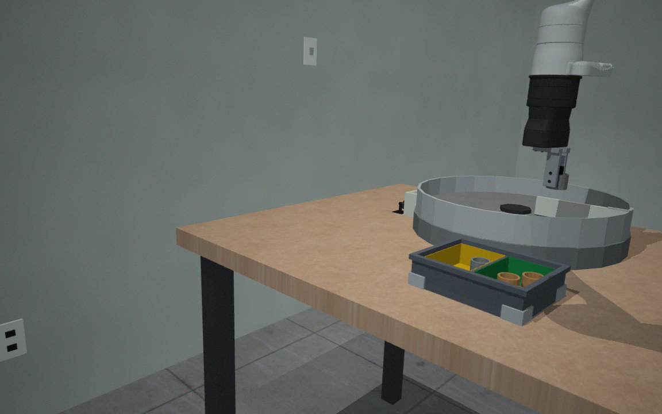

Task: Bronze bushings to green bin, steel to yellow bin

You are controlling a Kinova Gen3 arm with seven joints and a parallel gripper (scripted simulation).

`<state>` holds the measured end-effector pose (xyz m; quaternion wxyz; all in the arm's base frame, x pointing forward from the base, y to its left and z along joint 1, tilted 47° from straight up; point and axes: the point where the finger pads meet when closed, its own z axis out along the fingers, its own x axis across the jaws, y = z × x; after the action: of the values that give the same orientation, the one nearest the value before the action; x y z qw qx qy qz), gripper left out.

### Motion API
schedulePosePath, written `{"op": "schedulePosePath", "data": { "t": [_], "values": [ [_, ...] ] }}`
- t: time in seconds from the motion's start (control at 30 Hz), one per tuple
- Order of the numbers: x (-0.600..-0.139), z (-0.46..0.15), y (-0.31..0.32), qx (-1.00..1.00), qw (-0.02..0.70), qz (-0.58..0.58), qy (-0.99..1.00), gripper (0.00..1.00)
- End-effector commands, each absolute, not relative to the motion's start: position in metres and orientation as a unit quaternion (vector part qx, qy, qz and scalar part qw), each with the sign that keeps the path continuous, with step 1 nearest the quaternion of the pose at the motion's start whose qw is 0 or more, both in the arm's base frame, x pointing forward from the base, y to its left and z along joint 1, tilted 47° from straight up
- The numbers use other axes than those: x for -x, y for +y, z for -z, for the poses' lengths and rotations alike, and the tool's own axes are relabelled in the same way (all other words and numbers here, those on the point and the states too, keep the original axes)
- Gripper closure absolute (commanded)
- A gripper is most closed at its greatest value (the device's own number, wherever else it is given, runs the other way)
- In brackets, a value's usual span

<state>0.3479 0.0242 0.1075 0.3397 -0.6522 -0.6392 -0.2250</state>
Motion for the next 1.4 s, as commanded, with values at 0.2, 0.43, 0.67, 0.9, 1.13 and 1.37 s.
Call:
{"op": "schedulePosePath", "data": {
  "t": [0.2,0.43,0.67,0.9,1.13,1.37],
  "values": [
    [-0.368,-0.152,0.066,0.637,0.328,0.23,-0.659,1.0],
    [-0.378,-0.175,0.089,0.631,0.326,0.233,-0.664,1.0],
    [-0.388,-0.197,0.112,0.625,0.324,0.236,-0.67,1.0],
    [-0.404,-0.235,0.15,0.616,0.32,0.241,-0.679,1.0],
    [-0.404,-0.235,0.15,0.616,0.32,0.241,-0.679,1.0],
    [-0.404,-0.235,0.15,0.616,0.32,0.241,-0.678,1.0]
  ]
}}
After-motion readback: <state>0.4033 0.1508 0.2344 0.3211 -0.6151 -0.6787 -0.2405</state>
